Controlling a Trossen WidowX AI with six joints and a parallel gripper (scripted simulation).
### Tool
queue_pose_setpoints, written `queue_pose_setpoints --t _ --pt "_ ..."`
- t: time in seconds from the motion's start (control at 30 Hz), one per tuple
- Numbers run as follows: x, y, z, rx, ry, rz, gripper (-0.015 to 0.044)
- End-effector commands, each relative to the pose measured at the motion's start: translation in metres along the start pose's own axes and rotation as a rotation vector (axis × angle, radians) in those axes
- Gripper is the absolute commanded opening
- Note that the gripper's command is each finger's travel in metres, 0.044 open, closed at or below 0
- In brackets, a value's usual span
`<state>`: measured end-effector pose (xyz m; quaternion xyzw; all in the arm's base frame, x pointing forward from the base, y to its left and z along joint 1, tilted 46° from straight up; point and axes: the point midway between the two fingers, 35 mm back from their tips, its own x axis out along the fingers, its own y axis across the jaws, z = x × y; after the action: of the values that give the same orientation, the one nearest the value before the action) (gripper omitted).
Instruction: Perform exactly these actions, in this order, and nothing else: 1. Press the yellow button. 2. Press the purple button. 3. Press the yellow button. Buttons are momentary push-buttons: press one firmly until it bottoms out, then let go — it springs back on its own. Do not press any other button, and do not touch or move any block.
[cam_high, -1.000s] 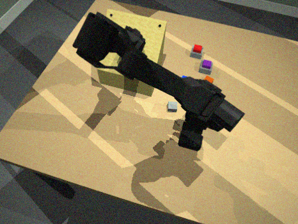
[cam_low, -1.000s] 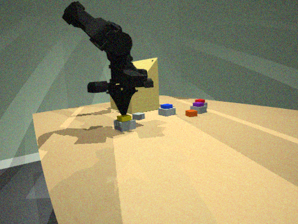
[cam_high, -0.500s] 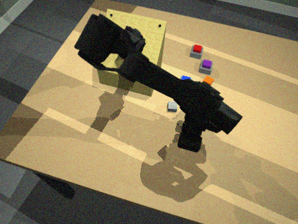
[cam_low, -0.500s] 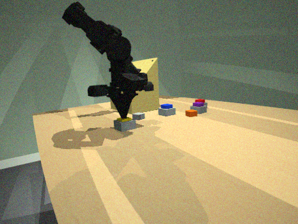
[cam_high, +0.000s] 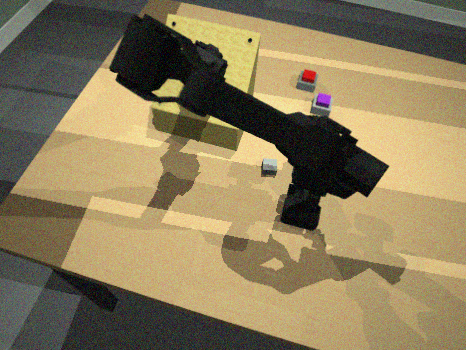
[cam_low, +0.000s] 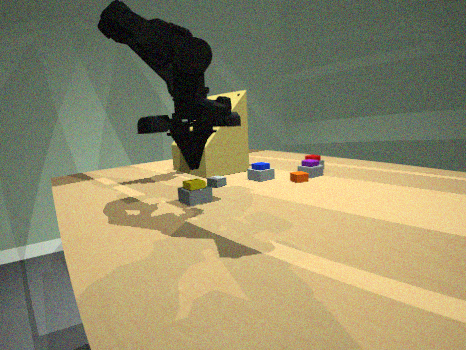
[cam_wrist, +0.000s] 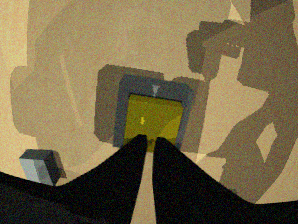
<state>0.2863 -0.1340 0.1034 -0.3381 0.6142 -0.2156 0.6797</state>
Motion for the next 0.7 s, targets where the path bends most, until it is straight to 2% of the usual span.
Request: queue_pose_setpoints --t 0.0,0.2,0.4,0.67 --pt "-0.007 0.008 0.005 -0.004 -0.008 0.010 0.0072" --pt "-0.031 0.095 0.050 -0.046 -0.060 0.108 0.0230" --pt "-0.050 0.182 0.067 -0.044 -0.042 0.153 0.0387" --pt "-0.070 0.298 0.050 -0.034 -0.003 0.135 0.0400"
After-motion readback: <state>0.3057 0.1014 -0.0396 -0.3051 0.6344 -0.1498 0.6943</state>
